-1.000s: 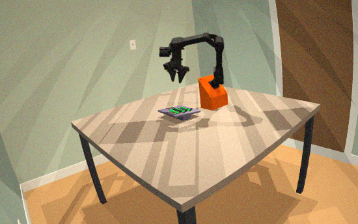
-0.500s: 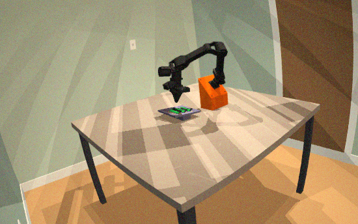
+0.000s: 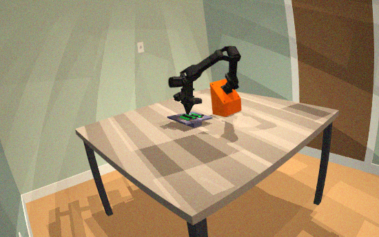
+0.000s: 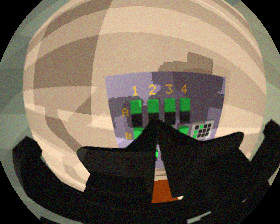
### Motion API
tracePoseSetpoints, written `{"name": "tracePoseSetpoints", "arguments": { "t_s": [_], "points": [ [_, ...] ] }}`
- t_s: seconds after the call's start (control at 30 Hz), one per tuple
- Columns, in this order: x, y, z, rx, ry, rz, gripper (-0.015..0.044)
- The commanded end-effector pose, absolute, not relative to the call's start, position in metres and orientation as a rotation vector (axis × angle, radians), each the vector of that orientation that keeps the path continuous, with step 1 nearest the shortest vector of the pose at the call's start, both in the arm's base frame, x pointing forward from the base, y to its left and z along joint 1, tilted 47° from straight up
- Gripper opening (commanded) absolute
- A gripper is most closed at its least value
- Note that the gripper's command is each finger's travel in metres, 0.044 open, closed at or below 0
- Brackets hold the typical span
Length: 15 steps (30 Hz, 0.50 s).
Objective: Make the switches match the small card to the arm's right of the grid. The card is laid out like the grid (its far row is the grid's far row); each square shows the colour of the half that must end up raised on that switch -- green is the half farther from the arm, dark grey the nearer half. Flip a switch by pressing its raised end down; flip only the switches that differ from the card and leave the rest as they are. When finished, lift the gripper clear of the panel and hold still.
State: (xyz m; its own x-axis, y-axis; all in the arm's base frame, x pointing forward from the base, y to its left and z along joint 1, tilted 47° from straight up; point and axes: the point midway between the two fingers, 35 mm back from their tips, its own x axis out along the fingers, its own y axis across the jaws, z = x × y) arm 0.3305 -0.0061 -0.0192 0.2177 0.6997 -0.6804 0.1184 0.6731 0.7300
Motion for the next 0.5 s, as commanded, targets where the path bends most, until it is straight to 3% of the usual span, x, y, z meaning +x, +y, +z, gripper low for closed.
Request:
{"name": "tracePoseSetpoints", "arguments": {
  "t_s": [0.0, 0.47],
  "points": [
    [0.3288, -0.0012, -0.0236, 0.782, 1.321, 0.464, 0.0],
    [0.3295, 0.0018, -0.0264, 0.783, 1.321, 0.464, 0.0]
  ]
}}
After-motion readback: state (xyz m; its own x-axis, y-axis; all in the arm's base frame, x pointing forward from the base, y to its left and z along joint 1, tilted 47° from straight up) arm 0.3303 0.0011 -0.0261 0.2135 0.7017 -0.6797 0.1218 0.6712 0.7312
